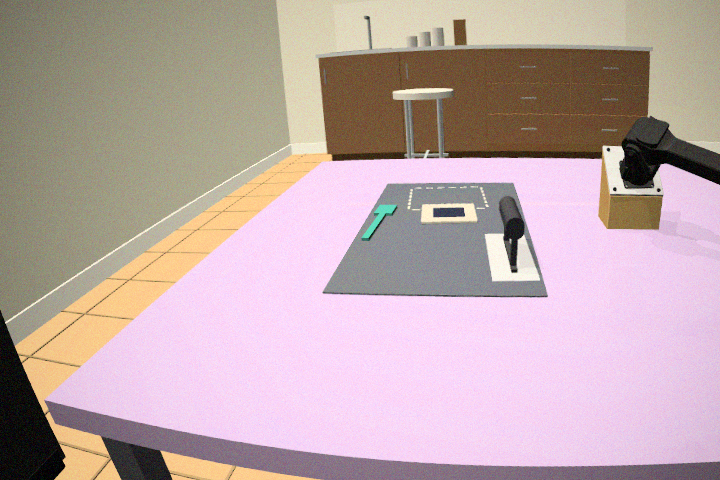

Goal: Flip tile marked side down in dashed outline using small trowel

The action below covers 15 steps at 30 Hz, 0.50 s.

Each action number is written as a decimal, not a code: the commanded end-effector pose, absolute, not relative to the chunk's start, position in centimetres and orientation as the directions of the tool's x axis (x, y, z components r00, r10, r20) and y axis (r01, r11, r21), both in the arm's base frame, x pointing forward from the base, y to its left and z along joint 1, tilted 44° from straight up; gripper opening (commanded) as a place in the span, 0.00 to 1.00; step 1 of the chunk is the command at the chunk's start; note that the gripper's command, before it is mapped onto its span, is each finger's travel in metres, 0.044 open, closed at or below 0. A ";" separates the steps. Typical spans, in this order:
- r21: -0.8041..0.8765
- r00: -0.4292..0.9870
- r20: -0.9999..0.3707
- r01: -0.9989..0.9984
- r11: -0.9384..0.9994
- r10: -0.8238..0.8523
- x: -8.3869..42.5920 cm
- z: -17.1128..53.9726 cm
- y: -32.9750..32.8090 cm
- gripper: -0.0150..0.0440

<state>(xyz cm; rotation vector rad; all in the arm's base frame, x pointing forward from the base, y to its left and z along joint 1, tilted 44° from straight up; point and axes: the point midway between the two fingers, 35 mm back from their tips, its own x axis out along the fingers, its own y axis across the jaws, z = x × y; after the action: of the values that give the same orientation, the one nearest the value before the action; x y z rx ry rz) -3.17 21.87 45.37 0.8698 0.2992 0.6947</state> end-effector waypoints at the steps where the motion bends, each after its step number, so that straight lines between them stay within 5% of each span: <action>1: 0.773 0.746 0.030 -0.440 0.458 0.665 -2.4 45.8 21.0 0.60; 4: 0.748 0.748 0.021 -0.452 0.486 0.663 -0.8 46.4 19.2 0.71; 15: 0.623 0.778 -0.024 -0.479 0.618 0.627 5.6 47.0 13.5 0.71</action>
<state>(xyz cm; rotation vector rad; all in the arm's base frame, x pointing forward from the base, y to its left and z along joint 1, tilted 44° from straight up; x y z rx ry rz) 3.82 14.96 47.08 0.6729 0.2454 0.6526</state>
